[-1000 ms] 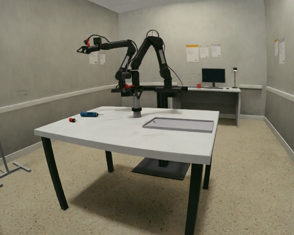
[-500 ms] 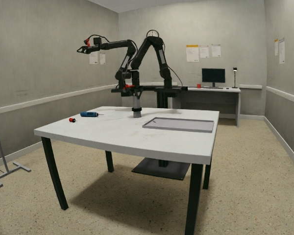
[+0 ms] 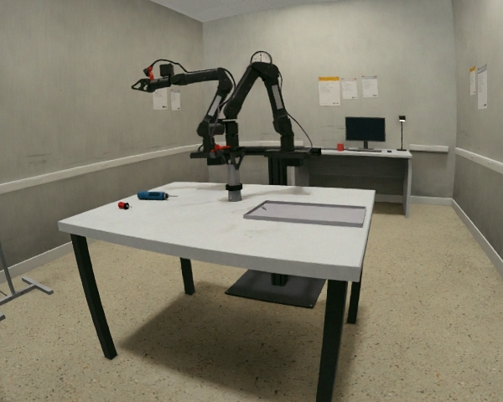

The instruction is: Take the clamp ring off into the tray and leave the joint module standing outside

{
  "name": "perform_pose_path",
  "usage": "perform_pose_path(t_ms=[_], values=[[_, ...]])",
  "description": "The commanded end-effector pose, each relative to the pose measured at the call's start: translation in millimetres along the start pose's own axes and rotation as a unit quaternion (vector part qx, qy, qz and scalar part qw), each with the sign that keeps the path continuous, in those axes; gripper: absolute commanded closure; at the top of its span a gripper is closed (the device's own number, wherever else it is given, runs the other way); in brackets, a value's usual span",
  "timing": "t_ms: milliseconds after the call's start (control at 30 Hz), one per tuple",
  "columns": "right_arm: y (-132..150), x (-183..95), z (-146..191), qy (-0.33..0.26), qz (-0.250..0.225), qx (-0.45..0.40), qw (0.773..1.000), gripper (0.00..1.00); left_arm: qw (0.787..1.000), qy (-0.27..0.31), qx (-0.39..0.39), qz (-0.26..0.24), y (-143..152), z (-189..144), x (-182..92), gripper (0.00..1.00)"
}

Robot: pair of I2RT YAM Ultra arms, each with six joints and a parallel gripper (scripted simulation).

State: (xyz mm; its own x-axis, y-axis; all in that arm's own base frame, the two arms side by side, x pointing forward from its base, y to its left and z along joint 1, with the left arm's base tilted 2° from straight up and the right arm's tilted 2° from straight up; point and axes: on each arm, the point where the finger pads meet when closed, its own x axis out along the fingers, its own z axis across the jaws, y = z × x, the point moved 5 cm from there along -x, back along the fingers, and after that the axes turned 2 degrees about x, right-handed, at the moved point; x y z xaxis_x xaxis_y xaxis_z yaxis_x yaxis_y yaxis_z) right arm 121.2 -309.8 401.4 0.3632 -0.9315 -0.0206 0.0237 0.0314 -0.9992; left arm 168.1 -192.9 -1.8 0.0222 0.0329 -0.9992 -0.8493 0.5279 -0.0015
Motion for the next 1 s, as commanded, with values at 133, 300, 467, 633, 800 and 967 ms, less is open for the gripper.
perform_pose_path(t_ms=[133,300,467,633,800,967], values=[[-7.7,-2.0,1.0,-0.001,-0.012,0.000,1.000,0.00,0.999,0.028,0.011,0.033,19.6,-10.8,0.5,0.52],[-7.7,-2.0,1.0,-0.001,-0.012,0.000,1.000,0.00,0.999,0.029,0.012,0.034,19.8,-10.7,0.7,0.52],[-7.7,-2.0,1.0,-0.001,-0.012,0.000,1.000,0.00,0.999,0.029,0.012,0.035,20.0,-10.9,0.8,0.52],[-7.7,-2.0,1.0,-0.001,-0.012,0.000,1.000,0.00,0.999,0.030,0.012,0.036,20.6,-11.3,1.0,0.52],[-7.7,-2.0,1.0,-0.001,-0.012,0.000,1.000,0.00,0.999,0.030,0.013,0.038,21.0,-11.4,1.4,0.52],[-7.7,-2.0,1.0,-0.001,-0.012,0.000,1.000,0.00,0.999,0.030,0.013,0.038,21.1,-11.4,1.5,0.52]])
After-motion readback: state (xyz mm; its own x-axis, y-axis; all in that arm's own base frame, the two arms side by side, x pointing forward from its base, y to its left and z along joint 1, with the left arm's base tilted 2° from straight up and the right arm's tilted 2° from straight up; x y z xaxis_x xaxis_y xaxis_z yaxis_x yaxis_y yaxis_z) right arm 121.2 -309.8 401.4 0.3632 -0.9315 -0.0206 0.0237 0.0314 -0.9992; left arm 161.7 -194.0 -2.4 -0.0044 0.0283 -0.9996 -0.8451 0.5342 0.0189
